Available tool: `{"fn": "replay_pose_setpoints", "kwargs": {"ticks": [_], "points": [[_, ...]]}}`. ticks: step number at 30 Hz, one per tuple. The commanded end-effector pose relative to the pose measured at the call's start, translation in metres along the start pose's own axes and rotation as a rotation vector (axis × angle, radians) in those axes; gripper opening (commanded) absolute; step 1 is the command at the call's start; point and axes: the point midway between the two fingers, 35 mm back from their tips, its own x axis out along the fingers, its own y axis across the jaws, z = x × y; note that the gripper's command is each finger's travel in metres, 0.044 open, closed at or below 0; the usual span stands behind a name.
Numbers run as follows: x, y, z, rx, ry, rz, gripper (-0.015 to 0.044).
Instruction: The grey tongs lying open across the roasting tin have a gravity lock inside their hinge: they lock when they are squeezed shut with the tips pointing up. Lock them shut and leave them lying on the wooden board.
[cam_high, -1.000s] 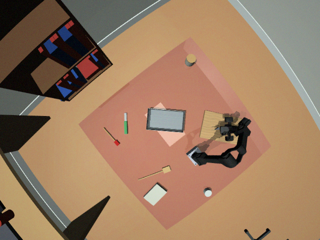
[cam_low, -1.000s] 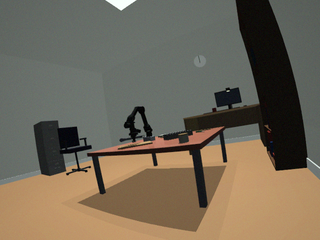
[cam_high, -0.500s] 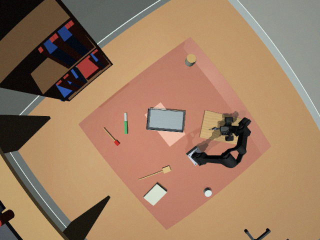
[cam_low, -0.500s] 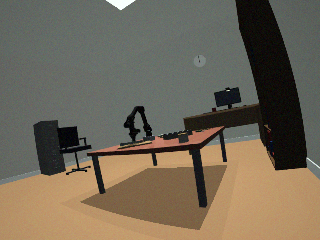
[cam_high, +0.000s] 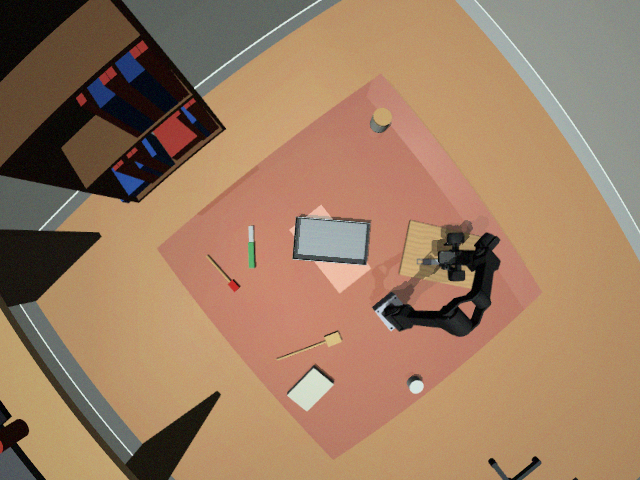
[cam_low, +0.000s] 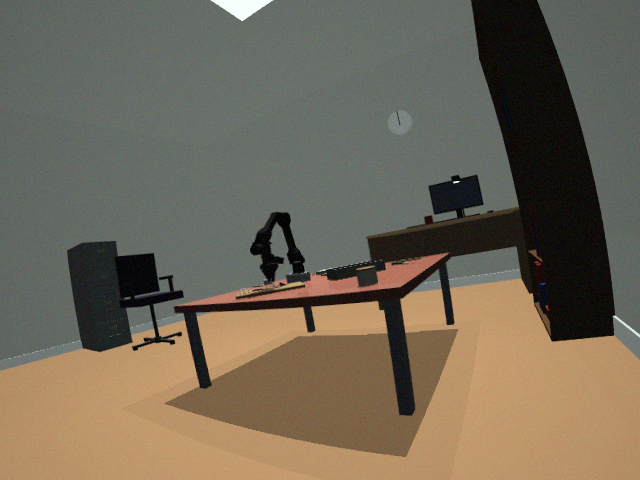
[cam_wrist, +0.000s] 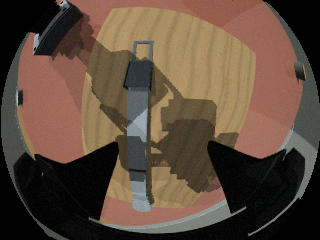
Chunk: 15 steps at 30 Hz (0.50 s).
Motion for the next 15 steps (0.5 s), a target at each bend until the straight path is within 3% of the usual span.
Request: {"fn": "replay_pose_setpoints", "kwargs": {"ticks": [1,8,15], "points": [[-0.028,-0.019,0.029,-0.011,0.012,-0.015,0.044],[-0.098,-0.032,0.125,-0.009,0.001,-0.02,0.044],[-0.11,-0.03,0.134,-0.01,0.0,-0.022,0.044]]}}
